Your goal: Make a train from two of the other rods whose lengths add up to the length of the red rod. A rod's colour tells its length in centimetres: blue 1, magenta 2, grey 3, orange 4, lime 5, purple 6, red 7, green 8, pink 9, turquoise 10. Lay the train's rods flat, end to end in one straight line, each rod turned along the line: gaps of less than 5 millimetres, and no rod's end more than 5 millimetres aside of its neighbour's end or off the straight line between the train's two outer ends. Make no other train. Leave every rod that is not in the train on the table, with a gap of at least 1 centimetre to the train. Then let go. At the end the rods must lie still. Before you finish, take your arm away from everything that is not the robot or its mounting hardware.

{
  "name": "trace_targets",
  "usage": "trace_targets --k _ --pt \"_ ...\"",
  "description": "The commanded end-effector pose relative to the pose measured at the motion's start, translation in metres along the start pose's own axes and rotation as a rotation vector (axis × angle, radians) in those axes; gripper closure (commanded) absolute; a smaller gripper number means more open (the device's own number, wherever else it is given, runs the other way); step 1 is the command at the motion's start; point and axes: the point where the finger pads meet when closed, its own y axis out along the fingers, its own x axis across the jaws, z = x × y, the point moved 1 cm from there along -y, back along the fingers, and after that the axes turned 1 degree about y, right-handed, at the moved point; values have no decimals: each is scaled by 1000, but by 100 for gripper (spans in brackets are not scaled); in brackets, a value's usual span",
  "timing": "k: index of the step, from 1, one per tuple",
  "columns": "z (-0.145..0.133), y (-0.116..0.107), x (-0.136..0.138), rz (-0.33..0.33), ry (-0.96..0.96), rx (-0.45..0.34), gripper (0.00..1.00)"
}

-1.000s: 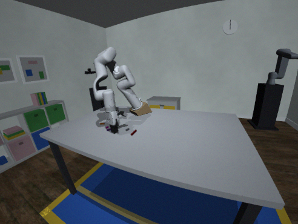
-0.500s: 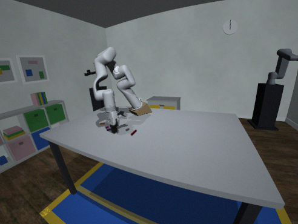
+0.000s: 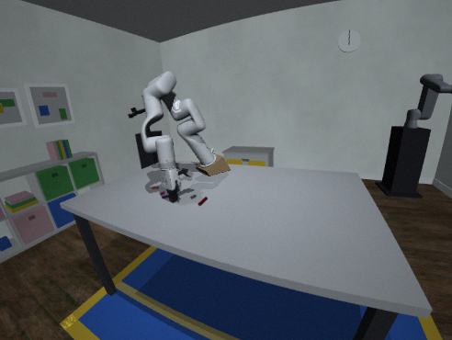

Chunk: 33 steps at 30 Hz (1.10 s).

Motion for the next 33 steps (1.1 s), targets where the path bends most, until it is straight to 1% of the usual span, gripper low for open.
trace_targets --k 1,9,11,14,21,24,26,29,33 --pt "-1 -1 0 -2 0 -3 96" --pt "-1 -2 0 -2 0 -3 96" --pt "-1 -6 0 -2 0 -3 96" --pt "-1 -20 0 -2 0 -3 96" --pt "-1 -73 0 -2 0 -3 96" --pt "-1 -90 0 -2 0 -3 96" --pt "-1 -90 0 -2 0 -3 96" --pt "-1 -99 0 -2 0 -3 96" --pt "-1 -101 0 -2 0 -3 96"
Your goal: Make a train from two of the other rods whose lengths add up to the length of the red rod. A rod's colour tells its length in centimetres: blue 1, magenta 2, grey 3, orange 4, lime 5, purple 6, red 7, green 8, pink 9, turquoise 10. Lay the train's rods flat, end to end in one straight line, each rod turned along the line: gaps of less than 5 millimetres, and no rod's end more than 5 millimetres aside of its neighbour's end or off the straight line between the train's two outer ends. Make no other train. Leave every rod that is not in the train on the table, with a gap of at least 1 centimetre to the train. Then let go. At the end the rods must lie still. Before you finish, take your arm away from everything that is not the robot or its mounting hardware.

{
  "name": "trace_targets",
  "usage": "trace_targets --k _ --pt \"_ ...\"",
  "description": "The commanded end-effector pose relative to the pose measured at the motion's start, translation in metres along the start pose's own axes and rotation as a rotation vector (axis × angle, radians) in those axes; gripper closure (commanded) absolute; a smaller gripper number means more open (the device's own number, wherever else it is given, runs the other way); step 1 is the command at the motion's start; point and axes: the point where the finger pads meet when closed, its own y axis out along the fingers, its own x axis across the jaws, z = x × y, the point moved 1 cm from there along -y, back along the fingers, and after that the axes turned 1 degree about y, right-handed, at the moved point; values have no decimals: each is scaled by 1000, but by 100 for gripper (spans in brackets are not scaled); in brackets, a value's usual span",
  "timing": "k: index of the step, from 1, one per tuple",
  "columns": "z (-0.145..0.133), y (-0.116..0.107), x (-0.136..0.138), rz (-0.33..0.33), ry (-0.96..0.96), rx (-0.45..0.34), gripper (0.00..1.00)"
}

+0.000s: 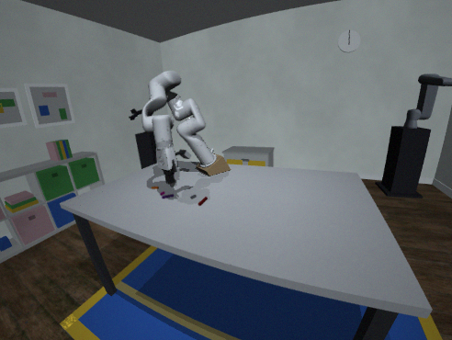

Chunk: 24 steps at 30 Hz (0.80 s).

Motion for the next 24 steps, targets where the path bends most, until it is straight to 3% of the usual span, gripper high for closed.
trace_targets --k 1,15,24 --pt "-1 -6 0 1 1 -1 96" --pt "0 -6 -5 2 -33 0 96" --pt "4 -9 -39 4 -277 10 96"
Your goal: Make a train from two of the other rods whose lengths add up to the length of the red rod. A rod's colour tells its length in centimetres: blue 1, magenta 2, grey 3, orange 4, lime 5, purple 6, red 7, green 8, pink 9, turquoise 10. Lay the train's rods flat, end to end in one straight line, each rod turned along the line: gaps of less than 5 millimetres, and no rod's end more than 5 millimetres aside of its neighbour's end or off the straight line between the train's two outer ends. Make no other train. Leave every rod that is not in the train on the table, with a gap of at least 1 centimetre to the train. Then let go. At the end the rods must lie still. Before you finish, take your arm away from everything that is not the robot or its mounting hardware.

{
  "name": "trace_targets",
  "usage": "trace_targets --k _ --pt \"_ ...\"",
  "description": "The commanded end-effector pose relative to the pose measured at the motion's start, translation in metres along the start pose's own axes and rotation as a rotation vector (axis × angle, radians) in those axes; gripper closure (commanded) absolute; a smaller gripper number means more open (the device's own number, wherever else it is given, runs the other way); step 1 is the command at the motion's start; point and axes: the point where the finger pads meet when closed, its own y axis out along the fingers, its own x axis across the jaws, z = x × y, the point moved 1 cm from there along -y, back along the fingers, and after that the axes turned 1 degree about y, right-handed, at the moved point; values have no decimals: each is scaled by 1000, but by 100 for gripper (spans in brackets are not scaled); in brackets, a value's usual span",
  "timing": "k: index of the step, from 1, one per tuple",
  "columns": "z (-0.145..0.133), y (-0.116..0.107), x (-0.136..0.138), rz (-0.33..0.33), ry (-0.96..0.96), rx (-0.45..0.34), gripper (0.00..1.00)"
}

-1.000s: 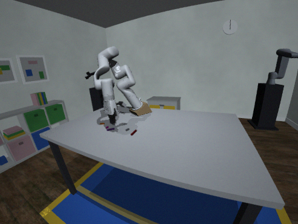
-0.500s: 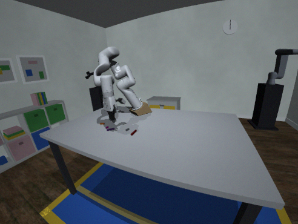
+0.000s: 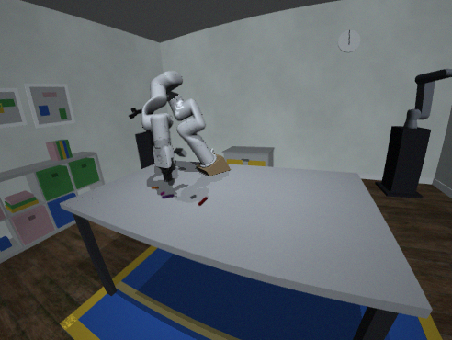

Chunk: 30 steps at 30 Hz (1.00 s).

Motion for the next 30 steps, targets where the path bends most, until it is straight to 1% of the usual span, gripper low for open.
trace_targets --k 1,3,6,14,18,20,22,30 --pt "5 -3 -21 -12 -166 6 96" --pt "5 -3 -21 -12 -166 6 96" --pt "11 -4 -37 -12 -290 8 96" --pt "21 -4 -60 -14 -498 10 96" --pt "27 -4 -71 -15 -606 10 96" --pt "27 -4 -71 -15 -606 10 96" --pt "33 -4 -81 -16 -708 9 96" --pt "45 -4 -99 -17 -912 5 96"
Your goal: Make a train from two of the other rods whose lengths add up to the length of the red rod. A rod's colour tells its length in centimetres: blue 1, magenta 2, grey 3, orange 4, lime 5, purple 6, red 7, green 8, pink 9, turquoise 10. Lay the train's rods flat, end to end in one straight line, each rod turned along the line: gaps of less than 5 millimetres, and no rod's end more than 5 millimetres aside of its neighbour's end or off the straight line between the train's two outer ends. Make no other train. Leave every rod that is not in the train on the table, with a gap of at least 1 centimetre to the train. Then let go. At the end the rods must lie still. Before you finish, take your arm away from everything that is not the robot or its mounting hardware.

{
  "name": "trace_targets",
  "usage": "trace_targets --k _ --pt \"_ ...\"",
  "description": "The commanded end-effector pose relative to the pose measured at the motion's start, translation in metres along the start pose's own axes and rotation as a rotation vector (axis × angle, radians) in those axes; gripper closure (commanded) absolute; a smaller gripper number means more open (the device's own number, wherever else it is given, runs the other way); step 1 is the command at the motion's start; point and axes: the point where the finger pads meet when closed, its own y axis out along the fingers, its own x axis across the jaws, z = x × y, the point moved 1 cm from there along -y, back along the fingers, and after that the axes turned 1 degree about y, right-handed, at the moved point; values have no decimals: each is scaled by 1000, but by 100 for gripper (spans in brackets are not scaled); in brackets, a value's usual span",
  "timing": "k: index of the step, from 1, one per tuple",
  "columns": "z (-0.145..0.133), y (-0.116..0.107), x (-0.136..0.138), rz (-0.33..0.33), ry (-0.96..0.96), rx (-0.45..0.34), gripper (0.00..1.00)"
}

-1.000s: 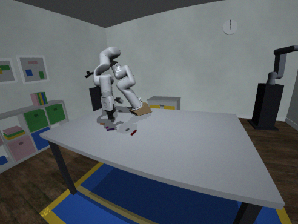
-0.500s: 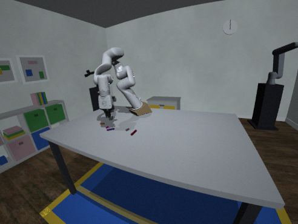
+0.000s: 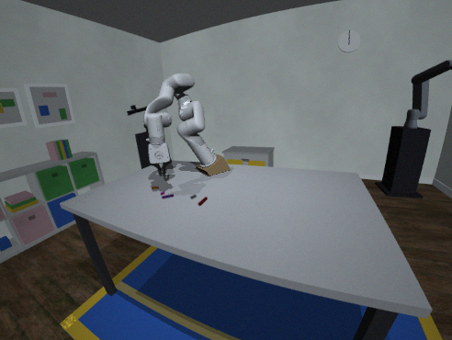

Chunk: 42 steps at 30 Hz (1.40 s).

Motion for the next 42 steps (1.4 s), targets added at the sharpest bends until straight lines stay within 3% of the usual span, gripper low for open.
trace_targets --k 1,19,42 --pt "16 -1 -4 -24 -163 -28 96" --pt "56 5 -8 -6 -595 -40 96" --pt "58 6 -8 -4 -625 -41 96"
